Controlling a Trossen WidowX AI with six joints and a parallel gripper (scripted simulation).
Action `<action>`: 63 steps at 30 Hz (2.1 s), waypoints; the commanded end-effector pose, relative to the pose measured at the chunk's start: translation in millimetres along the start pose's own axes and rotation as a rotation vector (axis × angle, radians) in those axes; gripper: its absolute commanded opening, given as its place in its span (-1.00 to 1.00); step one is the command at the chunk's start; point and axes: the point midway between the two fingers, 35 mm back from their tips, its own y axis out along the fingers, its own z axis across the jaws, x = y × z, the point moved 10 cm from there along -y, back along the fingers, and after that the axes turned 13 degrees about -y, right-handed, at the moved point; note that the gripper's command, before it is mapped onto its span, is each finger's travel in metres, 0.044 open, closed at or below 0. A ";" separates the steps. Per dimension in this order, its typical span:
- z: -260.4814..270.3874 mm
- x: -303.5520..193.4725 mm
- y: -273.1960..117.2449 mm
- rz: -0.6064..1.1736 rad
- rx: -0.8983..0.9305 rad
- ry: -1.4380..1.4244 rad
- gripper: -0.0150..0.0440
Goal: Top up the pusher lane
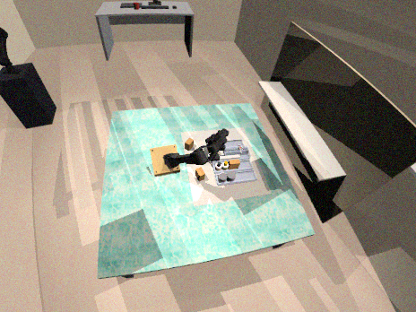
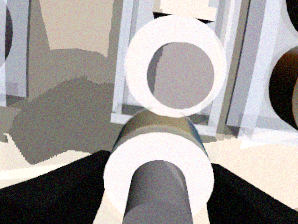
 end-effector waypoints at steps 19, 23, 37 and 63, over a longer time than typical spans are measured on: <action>-5.3 14.1 -2.6 -0.021 -0.005 0.016 -0.49; -5.8 15.6 -2.9 -0.021 -0.005 0.016 -0.49; -7.7 20.9 -3.7 -0.021 -0.005 0.017 -0.49; -11.3 30.6 -6.5 -0.021 -0.005 0.017 -0.49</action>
